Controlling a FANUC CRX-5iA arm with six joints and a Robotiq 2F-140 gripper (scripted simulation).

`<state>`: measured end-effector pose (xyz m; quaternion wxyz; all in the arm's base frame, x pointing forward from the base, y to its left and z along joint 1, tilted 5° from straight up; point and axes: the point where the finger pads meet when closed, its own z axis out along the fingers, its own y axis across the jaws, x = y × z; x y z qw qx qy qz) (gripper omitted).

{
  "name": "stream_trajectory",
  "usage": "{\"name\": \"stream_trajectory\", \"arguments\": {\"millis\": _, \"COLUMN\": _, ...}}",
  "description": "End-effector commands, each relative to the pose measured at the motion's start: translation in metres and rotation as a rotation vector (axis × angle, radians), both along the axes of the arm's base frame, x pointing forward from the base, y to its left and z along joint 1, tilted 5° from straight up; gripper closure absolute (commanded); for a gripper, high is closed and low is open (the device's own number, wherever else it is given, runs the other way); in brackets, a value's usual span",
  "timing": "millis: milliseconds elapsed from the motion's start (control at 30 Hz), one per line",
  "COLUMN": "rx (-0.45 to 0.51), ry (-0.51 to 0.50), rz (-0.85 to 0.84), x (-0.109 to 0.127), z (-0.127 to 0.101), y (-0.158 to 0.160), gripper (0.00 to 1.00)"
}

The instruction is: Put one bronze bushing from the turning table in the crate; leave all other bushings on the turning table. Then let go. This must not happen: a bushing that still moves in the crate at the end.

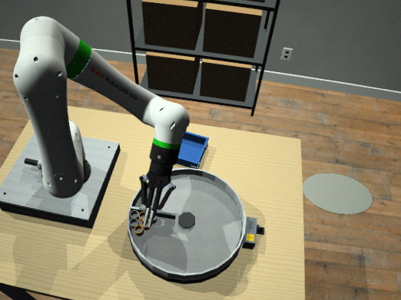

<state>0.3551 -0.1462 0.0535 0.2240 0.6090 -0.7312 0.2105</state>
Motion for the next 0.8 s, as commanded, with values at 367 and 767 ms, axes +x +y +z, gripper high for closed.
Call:
{"name": "stream_trajectory", "arguments": {"millis": 367, "rx": 0.000, "ry": 0.000, "rz": 0.000, "x": 0.000, "z": -0.007, "y": 0.000, "gripper": 0.94}}
{"name": "stream_trajectory", "arguments": {"millis": 767, "rx": 0.000, "ry": 0.000, "rz": 0.000, "x": 0.001, "z": -0.011, "y": 0.001, "gripper": 0.94}}
